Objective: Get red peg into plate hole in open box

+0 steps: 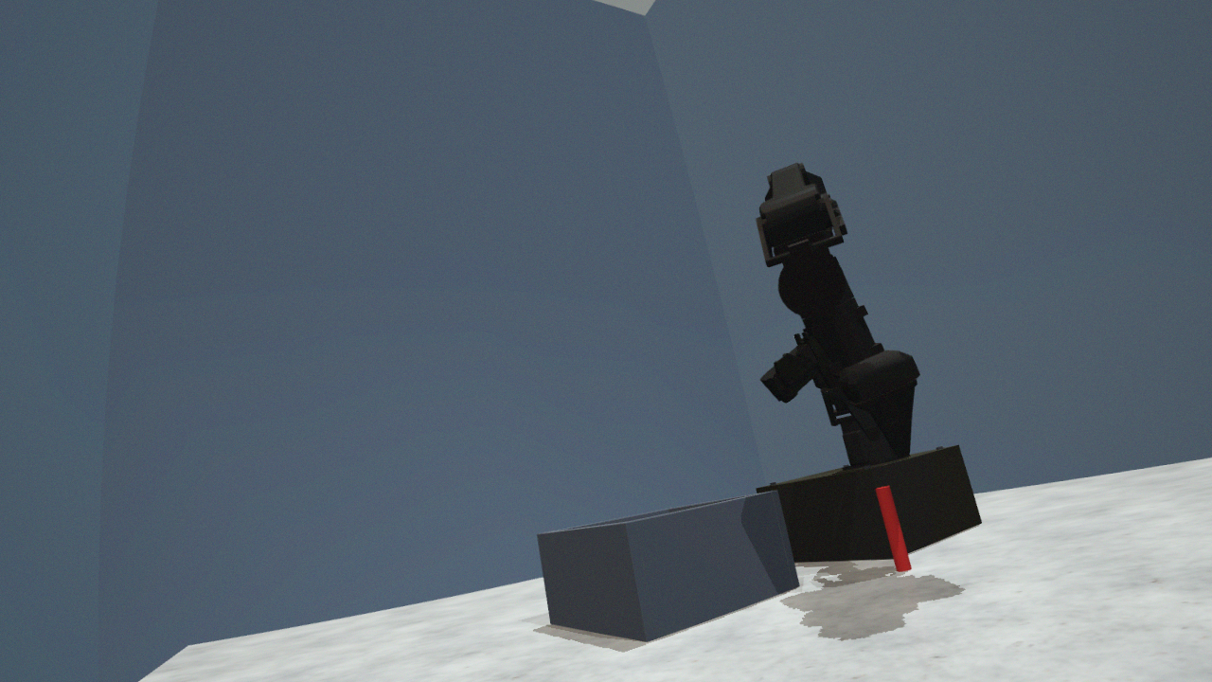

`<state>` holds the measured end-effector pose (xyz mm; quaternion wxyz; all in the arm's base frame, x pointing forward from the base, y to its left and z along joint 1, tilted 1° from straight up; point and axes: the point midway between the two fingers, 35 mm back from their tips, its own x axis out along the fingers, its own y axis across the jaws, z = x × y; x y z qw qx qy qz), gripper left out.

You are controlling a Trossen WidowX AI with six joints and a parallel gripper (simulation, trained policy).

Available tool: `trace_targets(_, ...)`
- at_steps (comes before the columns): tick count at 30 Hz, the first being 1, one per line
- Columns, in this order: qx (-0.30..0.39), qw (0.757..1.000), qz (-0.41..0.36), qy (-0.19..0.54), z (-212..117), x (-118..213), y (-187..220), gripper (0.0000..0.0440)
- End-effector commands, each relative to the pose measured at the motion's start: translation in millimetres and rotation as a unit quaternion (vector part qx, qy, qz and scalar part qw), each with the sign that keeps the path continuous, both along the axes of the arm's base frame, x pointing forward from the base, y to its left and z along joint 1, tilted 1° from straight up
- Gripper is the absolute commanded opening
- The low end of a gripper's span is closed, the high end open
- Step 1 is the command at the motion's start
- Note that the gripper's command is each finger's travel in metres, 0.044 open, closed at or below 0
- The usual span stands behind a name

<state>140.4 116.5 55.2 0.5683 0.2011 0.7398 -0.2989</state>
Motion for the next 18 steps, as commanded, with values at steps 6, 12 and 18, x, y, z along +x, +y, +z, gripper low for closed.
trace_targets(6,-0.038,0.999,0.003,-0.019,-28.6,14.6,2.1,0.0440)
trace_targets(12,-0.048,0.998,0.008,-0.034,-49.5,19.5,3.2,0.0440)
trace_targets(18,-0.056,0.997,0.012,-0.050,-71.9,22.2,1.9,0.0440)
